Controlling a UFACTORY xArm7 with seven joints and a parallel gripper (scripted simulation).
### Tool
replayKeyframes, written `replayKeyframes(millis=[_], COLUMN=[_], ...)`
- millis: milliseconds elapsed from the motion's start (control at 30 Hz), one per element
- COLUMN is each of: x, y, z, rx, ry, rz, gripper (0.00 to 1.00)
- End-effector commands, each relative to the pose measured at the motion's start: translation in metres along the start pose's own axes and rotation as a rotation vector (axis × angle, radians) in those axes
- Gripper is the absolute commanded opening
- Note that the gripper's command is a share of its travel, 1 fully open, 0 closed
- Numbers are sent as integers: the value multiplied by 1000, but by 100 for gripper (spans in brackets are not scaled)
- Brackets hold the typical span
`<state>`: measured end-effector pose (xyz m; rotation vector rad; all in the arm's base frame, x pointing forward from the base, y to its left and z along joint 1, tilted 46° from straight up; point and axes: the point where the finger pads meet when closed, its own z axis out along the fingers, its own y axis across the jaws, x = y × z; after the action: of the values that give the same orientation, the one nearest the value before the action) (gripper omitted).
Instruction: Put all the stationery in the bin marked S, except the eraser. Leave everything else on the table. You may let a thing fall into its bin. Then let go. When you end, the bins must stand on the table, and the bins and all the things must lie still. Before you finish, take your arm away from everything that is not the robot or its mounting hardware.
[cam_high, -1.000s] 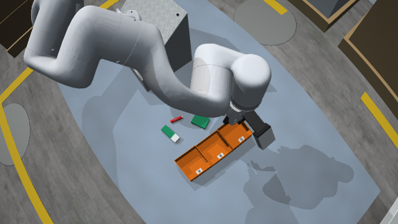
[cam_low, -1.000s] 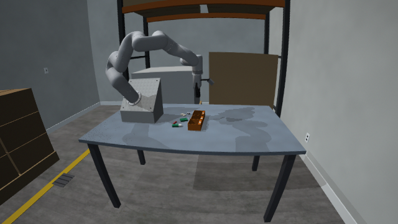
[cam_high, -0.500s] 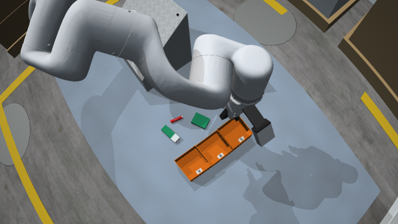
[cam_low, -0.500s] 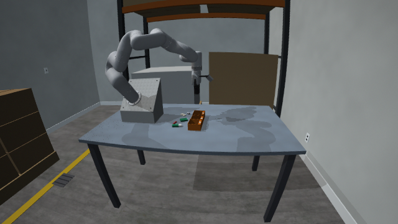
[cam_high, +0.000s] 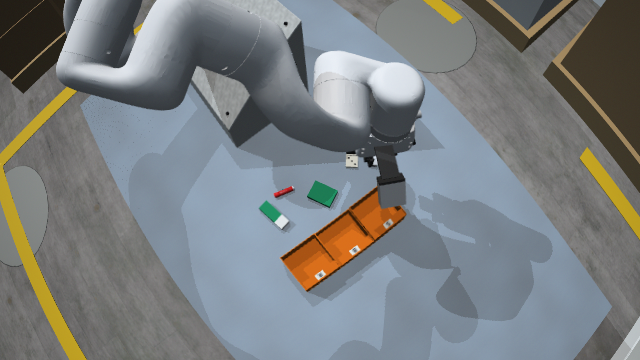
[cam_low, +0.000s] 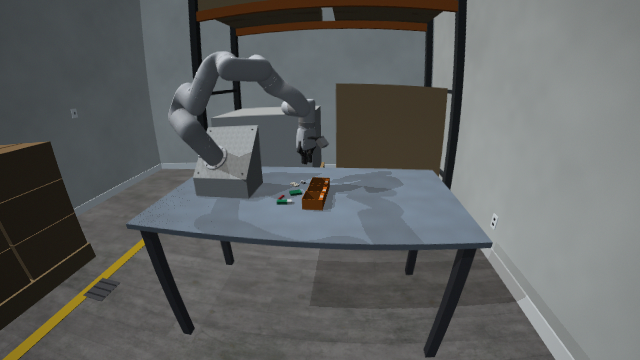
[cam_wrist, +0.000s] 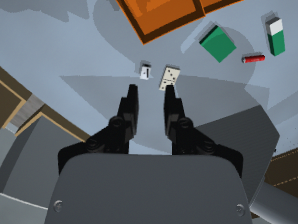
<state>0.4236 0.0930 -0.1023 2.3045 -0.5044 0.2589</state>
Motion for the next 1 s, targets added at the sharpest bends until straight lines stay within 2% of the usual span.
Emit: replayKeyframes(millis=[0,67,167,967], x=[-28,-40,-45,-38], y=[-10,-13,-15,-12], z=[32,43,43,43], rx=[19,23,24,24], ry=[22,28,30,30], rz=[155,207,214,214], gripper=[29,29,29,29])
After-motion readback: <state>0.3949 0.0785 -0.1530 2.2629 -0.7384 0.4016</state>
